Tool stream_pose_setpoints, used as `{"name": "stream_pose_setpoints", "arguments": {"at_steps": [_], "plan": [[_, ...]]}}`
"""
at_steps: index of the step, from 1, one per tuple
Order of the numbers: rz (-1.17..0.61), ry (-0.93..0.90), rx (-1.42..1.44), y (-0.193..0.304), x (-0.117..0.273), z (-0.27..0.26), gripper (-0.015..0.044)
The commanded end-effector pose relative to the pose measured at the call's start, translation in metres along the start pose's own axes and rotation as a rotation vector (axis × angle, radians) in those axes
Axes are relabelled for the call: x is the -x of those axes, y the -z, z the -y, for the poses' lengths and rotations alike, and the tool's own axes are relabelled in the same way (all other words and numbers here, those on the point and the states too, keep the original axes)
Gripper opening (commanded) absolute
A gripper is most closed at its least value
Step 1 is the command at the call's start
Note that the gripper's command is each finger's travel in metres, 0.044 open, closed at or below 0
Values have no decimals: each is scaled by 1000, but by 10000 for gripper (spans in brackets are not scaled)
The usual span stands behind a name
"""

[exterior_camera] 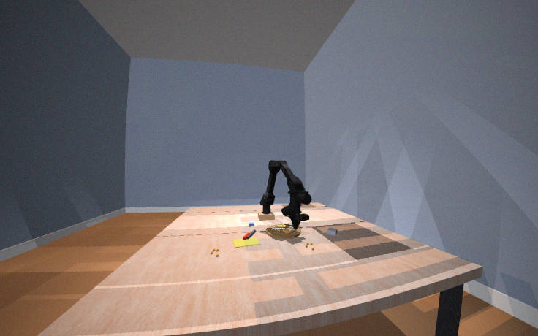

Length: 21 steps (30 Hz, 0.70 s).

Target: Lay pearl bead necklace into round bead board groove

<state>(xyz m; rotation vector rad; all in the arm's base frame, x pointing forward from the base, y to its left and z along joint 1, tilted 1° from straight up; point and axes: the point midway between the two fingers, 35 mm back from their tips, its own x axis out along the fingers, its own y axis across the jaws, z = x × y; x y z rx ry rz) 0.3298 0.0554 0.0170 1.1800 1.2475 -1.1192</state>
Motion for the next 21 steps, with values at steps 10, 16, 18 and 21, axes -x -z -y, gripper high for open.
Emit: {"name": "stream_pose_setpoints", "arguments": {"at_steps": [10, 16, 18, 21], "plan": [[3, 11, -5, -1, -4, 2, 0], [3, 11, -5, -1, -4, 2, 0], [0, 0, 0, 0, 0, 0, 26], [0, 0, 0, 0, 0, 0, 105]]}}
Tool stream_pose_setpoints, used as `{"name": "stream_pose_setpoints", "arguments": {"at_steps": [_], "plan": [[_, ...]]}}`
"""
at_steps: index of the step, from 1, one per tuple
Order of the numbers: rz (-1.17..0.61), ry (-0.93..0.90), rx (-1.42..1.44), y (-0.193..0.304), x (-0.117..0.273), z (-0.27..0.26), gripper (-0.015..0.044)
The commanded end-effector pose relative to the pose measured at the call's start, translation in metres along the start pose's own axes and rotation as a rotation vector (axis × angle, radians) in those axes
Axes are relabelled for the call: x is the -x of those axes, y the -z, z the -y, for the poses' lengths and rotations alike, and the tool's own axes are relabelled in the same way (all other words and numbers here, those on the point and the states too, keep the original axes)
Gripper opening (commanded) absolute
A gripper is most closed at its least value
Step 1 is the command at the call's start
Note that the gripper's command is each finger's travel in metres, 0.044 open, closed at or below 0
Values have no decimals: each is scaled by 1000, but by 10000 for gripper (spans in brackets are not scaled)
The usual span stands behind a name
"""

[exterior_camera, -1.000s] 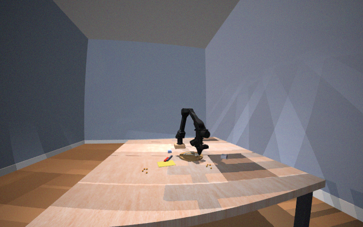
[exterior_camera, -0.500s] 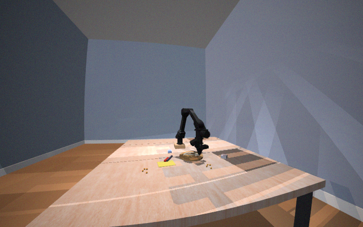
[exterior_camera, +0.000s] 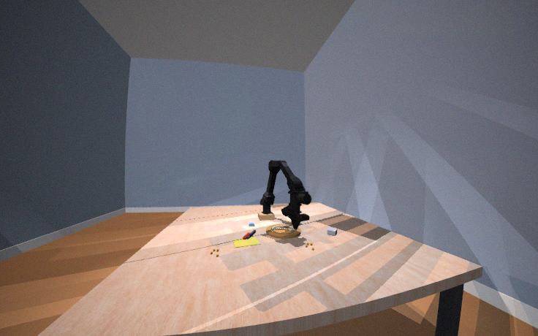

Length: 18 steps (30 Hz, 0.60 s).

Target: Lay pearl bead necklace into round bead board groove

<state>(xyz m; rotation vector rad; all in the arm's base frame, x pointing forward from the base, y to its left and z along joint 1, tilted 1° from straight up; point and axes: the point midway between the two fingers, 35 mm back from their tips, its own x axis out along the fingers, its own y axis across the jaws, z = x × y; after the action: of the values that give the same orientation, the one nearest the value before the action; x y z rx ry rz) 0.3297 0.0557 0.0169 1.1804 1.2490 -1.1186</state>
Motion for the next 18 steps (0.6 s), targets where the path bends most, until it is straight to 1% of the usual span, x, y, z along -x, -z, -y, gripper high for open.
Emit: {"name": "stream_pose_setpoints", "arguments": {"at_steps": [1, 9, 13, 14, 18], "plan": [[1, 0, 0, 0, 0, 0, 131], [1, 0, -1, 0, 1, 0, 341], [4, 8, -4, -1, 10, 2, 440], [1, 9, -1, 0, 4, 2, 440], [4, 10, -5, 0, 12, 2, 440]]}}
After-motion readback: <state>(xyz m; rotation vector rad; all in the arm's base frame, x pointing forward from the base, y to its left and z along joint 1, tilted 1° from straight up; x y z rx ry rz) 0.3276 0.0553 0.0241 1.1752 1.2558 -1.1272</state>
